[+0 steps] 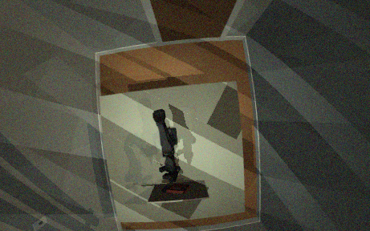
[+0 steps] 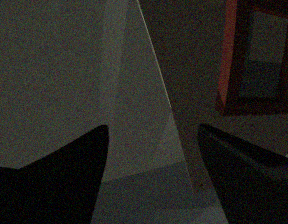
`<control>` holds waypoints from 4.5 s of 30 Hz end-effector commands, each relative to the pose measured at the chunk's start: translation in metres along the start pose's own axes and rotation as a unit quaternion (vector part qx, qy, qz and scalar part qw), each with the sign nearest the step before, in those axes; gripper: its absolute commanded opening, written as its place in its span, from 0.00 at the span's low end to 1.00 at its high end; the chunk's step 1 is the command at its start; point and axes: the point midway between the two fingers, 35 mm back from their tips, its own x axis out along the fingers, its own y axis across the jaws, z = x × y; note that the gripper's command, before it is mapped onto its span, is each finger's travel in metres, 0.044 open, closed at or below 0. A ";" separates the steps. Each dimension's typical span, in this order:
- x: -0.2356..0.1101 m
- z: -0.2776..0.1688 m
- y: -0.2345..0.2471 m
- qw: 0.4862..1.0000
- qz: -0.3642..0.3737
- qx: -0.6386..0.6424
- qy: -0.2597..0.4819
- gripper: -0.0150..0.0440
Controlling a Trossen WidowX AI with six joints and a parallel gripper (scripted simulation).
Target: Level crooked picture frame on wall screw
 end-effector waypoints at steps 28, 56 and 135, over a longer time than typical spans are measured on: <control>0.000 -0.001 0.000 1.000 0.000 0.002 0.003 0.69; 0.010 0.022 -0.055 1.000 0.001 0.002 0.004 0.69; 0.128 0.042 -0.112 1.000 0.005 0.002 0.005 0.69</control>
